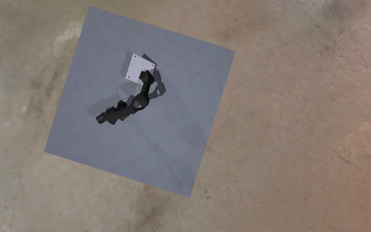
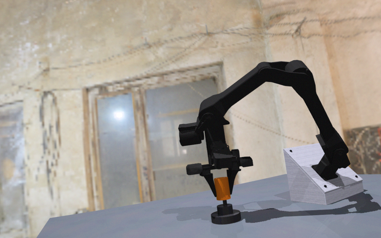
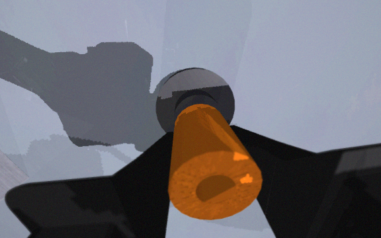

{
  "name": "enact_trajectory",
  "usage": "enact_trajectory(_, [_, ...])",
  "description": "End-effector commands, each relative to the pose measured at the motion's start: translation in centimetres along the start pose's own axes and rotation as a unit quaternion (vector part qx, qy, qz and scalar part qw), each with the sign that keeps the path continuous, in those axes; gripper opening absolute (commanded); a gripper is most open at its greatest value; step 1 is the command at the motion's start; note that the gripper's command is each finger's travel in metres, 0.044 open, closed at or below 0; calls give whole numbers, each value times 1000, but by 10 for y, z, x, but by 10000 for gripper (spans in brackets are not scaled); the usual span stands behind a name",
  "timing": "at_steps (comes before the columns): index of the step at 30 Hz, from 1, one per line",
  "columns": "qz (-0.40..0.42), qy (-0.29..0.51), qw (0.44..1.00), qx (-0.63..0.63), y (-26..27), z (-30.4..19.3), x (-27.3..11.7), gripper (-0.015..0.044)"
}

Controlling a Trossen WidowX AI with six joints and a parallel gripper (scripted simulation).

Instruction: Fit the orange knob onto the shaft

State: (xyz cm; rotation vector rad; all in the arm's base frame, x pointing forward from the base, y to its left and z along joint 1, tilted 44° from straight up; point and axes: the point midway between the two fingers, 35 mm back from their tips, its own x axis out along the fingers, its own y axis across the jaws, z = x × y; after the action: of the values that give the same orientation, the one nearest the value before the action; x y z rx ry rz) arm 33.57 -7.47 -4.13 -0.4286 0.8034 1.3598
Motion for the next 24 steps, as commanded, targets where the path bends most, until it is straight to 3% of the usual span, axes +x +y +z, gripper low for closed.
enact_trajectory(1, [-1,1,1000,-4,0,0,1,0])
enact_trajectory(17, [-1,1,1000,-4,-2,1,-4,0])
enact_trajectory(24, [-1,2,995,-103,-2,-1,-3,0])
